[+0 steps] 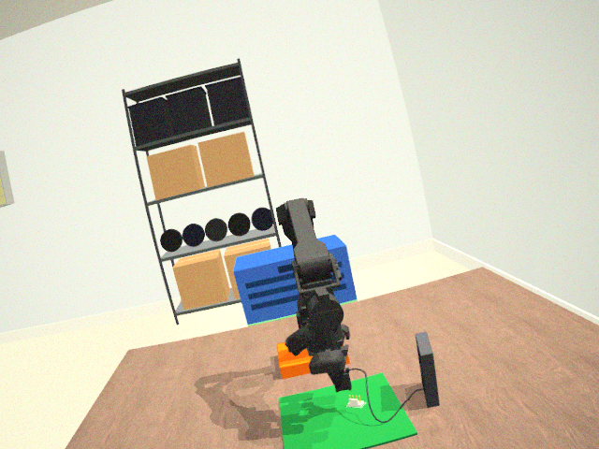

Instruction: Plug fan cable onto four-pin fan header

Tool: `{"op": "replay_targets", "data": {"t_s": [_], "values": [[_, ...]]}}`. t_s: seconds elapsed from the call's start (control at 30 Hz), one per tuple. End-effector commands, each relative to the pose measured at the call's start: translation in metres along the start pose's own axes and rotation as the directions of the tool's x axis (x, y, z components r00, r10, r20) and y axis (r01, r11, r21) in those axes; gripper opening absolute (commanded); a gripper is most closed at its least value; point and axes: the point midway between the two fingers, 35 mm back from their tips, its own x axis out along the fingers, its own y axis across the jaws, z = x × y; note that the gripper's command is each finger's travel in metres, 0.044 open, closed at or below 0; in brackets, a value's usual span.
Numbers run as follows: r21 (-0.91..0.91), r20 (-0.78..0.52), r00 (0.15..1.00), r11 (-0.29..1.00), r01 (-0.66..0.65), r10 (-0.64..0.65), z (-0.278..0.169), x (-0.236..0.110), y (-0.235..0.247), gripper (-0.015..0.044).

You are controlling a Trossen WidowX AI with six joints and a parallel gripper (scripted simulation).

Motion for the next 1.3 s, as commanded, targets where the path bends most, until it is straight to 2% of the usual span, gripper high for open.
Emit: {"op": "replay_targets", "data": {"t_s": [0.0,0.27,1.27], "values": [[0.165,0.002,1.000,0.986,-0.001,0.000,-0.009,0.000,-0.006,0.0000],[0.408,0.001,1.000,0.913,0.000,0.000,-0.024,0.001,-0.014,0.0000],[0.417,0.002,1.000,0.909,0.000,-0.001,-0.016,0.000,-0.018,0.0000]]}}
